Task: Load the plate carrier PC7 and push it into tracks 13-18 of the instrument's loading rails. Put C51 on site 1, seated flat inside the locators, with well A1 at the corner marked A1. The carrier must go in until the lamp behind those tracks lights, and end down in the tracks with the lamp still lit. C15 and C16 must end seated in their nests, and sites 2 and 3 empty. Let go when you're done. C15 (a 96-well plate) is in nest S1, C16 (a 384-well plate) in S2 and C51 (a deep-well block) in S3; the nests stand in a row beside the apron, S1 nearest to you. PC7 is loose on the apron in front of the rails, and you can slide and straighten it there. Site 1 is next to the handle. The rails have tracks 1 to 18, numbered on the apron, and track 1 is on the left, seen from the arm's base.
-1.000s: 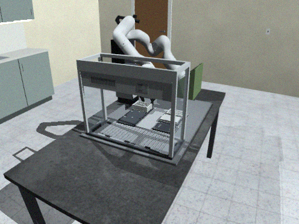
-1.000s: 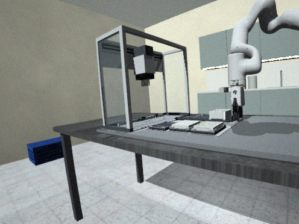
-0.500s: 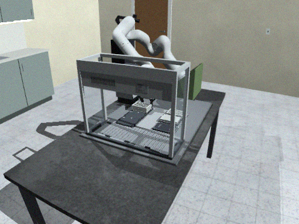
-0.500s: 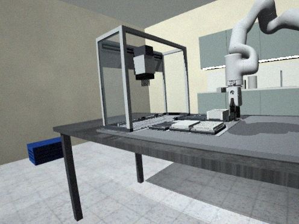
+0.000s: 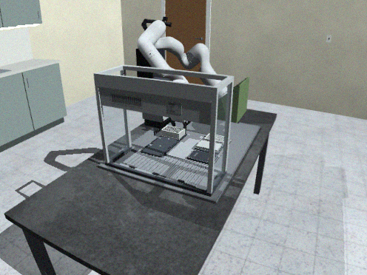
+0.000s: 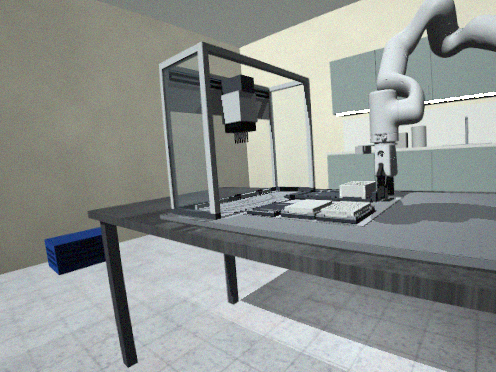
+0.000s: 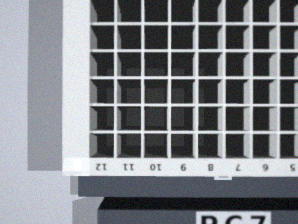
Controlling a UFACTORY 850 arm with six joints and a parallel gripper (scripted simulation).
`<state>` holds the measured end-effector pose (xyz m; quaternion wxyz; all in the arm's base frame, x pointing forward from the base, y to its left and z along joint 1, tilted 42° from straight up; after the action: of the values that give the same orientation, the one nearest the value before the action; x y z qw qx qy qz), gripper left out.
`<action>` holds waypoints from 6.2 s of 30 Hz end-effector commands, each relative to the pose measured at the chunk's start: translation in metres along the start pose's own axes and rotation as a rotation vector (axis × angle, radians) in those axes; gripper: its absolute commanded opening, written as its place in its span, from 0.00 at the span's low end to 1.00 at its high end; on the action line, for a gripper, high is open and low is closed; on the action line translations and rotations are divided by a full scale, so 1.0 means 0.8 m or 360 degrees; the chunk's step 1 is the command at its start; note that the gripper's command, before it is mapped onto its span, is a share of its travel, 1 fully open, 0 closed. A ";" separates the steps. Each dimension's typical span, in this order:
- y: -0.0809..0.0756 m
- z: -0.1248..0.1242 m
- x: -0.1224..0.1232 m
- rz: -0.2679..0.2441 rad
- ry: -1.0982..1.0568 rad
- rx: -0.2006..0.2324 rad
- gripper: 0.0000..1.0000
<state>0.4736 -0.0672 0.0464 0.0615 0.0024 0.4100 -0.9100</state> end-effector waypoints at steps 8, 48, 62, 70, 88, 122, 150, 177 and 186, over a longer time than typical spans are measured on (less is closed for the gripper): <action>-0.001 -0.001 -0.016 0.0002 0.0000 0.0000 0.82; -0.001 -0.004 -0.058 0.0002 0.0001 0.0000 0.82; -0.001 -0.005 -0.073 0.0002 0.0001 0.0000 0.82; -0.001 -0.006 -0.083 0.0002 0.0001 0.0000 0.82; -0.001 -0.007 -0.103 0.0002 0.0001 0.0000 0.82; -0.001 -0.010 -0.141 0.0002 0.0001 0.0000 0.82; -0.001 -0.012 -0.171 0.0002 0.0001 0.0000 0.82; -0.001 -0.013 -0.193 0.0002 0.0001 0.0000 0.82; -0.001 -0.014 -0.196 0.0002 0.0001 0.0000 0.82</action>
<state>0.6262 -0.0422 0.0477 0.0614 0.0023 0.4099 -0.9100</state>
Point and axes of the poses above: the point where the finger pads meet when closed, its own y axis out along the fingers, its own z axis across the jaws, x = y × z, the point moved 5 cm from there along -y, back along the fingers, and after that the axes turned 4 degrees about y, right-handed, at the moved point
